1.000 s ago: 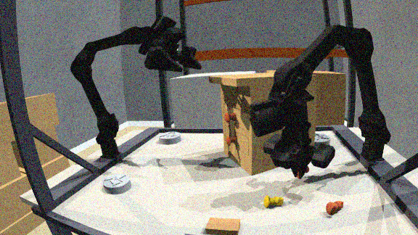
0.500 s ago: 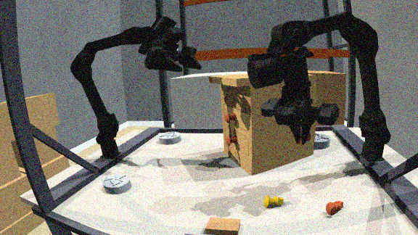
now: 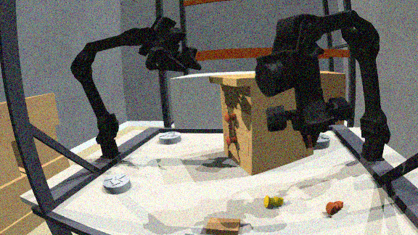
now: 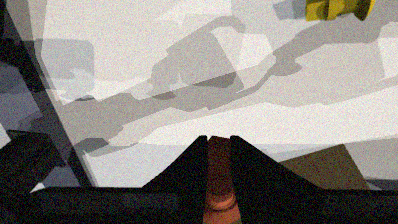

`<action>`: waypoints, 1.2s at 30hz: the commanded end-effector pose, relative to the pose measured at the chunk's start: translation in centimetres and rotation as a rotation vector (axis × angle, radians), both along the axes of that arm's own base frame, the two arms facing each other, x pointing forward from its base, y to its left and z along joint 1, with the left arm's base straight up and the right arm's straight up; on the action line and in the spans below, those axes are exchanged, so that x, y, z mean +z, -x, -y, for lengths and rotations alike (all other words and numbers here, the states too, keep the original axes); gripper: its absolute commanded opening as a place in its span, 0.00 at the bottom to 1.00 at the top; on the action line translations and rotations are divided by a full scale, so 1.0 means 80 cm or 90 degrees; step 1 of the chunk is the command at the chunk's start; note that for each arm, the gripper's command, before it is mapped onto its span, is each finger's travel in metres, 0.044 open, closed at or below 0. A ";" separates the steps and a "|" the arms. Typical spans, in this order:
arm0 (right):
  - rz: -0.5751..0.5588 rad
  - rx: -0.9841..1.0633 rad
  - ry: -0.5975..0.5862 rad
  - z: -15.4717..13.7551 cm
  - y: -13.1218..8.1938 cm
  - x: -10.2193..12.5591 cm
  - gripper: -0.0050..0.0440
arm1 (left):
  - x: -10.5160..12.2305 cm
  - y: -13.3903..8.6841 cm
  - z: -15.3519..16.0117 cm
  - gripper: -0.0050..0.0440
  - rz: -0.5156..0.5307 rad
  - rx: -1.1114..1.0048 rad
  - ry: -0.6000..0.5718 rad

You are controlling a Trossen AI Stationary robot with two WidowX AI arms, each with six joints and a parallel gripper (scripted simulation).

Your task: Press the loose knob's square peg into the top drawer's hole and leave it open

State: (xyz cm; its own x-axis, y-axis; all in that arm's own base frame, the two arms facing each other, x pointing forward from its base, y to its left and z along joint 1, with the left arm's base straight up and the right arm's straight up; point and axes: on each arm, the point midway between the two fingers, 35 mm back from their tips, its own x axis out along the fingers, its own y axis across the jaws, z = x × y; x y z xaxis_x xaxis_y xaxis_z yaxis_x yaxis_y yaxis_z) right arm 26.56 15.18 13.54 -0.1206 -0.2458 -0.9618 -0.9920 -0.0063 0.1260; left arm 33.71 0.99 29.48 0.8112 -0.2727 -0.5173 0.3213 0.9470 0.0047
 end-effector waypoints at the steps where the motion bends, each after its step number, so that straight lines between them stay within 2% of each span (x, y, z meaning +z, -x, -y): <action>1: -0.015 0.138 -0.002 -0.019 0.003 0.009 0.13 | -0.004 -0.008 0.015 0.69 0.023 0.011 0.000; 11: -0.068 0.433 0.007 -0.056 0.021 0.006 0.13 | -0.038 -0.046 0.053 0.69 0.056 0.051 0.004; 13: -0.068 0.433 0.007 -0.056 0.021 0.006 0.13 | -0.038 -0.046 0.053 0.69 0.056 0.051 0.004; 28: -0.170 0.886 0.033 -0.110 0.049 0.001 0.13 | -0.088 -0.107 0.121 0.69 0.132 0.123 0.011; 30: -0.170 0.886 0.033 -0.110 0.049 0.001 0.13 | -0.088 -0.107 0.121 0.69 0.132 0.123 0.011; 36: -0.205 1.040 0.042 -0.129 0.058 0.000 0.13 | -0.097 -0.140 0.154 0.69 0.182 0.156 0.021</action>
State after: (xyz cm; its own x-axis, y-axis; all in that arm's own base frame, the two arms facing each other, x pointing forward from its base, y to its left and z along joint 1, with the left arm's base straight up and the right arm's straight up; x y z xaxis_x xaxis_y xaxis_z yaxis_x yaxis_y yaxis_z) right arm 22.12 24.22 12.76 0.0675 -0.3699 -0.9266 -0.0243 -0.9291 0.3691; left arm 43.08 -9.53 21.42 0.9412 -0.0934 -0.3247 0.1111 0.9931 0.0363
